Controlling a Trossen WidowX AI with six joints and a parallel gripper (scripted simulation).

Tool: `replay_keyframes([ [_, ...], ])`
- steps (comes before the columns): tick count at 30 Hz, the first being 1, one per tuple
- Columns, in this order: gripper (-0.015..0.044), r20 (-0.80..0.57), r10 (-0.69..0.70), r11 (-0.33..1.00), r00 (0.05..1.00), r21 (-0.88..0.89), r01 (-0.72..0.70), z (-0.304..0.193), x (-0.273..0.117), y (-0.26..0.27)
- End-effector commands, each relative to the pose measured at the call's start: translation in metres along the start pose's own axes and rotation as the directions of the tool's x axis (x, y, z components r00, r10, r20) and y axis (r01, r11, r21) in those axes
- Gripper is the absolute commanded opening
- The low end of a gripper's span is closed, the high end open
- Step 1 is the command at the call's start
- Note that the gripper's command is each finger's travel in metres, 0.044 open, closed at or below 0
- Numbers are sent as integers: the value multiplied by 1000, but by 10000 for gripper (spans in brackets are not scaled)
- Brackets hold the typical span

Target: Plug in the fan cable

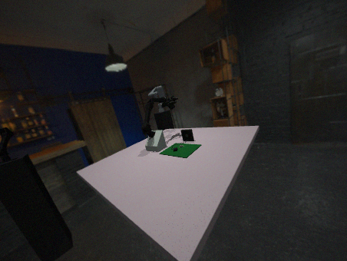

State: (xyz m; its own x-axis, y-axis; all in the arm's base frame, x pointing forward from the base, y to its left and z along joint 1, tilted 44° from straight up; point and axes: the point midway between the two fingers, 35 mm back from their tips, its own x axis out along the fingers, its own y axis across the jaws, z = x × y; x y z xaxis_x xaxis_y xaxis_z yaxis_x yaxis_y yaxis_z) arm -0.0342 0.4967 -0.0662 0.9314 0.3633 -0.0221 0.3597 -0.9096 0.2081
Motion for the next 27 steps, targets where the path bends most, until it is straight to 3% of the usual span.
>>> replay_keyframes([
  [1,333,0,0,1000,1000,0,0,0,0,0],
  [4,412,0,0,1000,1000,0,0,0,0,0],
  [7,333,51,7,998,999,63,-10,2,4,3],
  [12,210,168,175,981,970,55,-186,-8,81,54],
  [14,210,207,236,967,949,45,-250,-11,106,77],
  [17,210,258,250,951,933,118,-287,-6,111,83],
  [27,210,455,546,786,704,12,-618,-12,205,247],
])
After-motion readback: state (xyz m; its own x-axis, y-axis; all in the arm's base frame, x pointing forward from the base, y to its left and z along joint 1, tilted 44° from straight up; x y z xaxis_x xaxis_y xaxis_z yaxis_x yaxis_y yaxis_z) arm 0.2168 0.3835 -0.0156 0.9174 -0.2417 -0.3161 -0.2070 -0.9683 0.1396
